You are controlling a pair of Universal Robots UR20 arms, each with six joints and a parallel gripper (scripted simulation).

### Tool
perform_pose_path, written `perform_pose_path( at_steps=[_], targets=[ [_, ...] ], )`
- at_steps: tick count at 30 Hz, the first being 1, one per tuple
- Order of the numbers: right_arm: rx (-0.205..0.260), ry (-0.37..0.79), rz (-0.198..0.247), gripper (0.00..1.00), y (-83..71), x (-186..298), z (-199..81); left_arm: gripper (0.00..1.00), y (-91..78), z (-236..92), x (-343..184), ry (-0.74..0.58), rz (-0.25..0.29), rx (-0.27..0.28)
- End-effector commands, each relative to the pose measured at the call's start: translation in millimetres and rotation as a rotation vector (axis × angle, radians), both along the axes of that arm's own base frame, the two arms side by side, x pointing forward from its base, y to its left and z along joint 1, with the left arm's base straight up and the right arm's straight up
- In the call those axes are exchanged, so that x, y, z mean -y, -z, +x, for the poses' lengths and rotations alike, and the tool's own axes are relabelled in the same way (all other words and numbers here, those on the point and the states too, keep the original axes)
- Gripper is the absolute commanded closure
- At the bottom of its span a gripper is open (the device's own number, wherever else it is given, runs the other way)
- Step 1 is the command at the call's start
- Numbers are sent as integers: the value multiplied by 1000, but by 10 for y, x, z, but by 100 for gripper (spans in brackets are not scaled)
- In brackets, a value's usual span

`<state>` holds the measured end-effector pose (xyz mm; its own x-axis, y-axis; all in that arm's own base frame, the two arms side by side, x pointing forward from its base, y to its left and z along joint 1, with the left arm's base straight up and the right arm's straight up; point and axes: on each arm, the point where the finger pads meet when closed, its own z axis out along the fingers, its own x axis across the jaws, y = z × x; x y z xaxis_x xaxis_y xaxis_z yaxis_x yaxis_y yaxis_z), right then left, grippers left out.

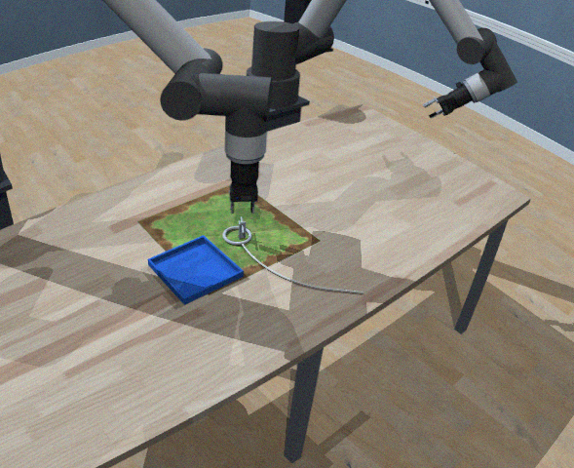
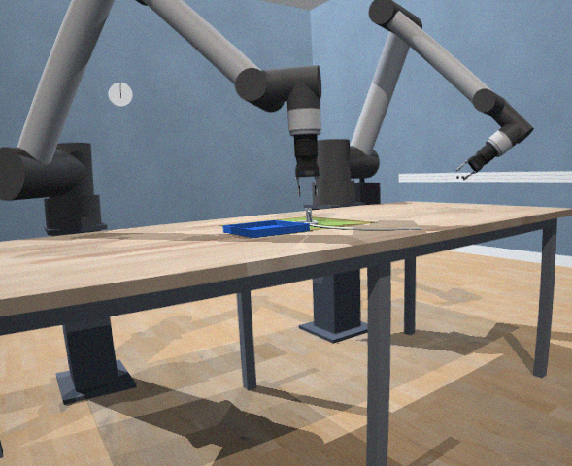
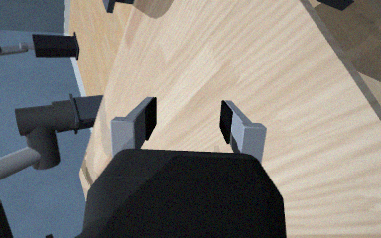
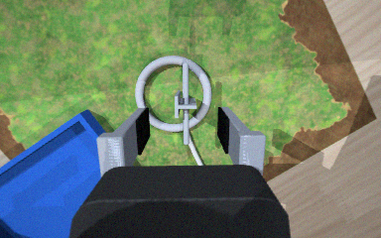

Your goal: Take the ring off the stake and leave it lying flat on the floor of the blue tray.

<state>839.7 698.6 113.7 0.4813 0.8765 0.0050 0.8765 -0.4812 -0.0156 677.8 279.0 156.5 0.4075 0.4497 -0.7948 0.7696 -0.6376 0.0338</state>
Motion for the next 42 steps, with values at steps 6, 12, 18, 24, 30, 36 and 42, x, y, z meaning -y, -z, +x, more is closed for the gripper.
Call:
perform_pose_path(
  at_steps=[6,12,18,24,30,36,42],
  targets=[
    [12,2,-11,0,-3,-18,-19,0,135,-716,-1581,-321,244,-49],
    [12,2,-11,0,-3,-18,-19,0,191,-1361,-2472,-550,386,-97],
    [12,2,-11,0,-3,-18,-19,0,221,-2147,-3303,-803,525,-156],
    [12,2,-11,0,-3,-18,-19,0,222,-2914,-3933,-1032,637,-216],
    [12,2,-11,0,-3,-18,-19,0,194,-3870,-4534,-1303,754,-290],
    [12,2,-11,0,-3,-18,-19,0,130,-4943,-5015,-1594,863,-374],
    [12,2,-11,0,-3,-18,-19,0,77,-5590,-5222,-1765,919,-425]
  ],
)
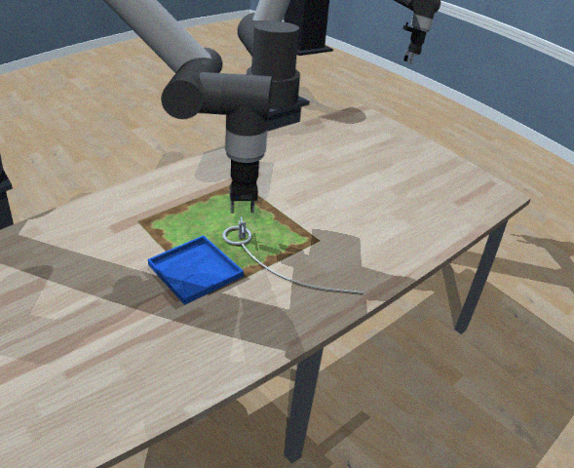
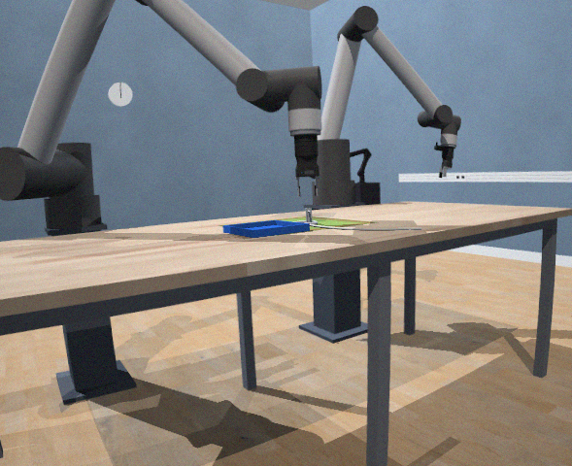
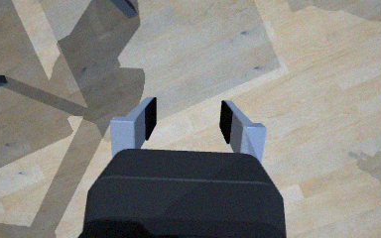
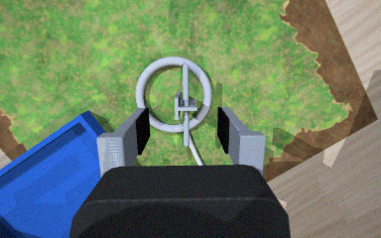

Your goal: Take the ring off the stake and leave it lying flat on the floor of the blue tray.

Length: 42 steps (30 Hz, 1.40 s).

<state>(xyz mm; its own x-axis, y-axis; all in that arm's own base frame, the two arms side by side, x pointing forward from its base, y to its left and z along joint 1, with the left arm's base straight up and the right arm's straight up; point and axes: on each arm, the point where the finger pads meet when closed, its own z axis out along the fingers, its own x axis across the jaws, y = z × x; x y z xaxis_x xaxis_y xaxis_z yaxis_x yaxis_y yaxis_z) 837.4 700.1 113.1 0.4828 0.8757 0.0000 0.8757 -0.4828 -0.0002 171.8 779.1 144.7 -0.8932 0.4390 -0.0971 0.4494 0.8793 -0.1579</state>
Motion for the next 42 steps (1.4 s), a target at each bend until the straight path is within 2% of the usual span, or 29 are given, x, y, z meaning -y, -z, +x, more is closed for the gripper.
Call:
perform_pose_path(
  at_steps=[1,6,11,24,25,42],
  targets=[
    [1,0,1,0,-9,-4,3,0,-54,-671,-258,-181,75,-25],
    [1,0,1,0,-9,-4,3,0,-112,-1240,-381,-331,129,-44],
    [1,0,1,0,-9,-4,3,0,-150,-1584,-435,-421,161,-54],
    [1,0,1,0,-9,-4,3,0,-172,-1768,-458,-469,178,-60],
    [1,0,1,100,-9,-4,3,0,-172,-1768,-458,-469,178,-60],
    [1,0,1,100,-9,-4,3,0,-172,-1768,-458,-469,178,-60]
  ],
)
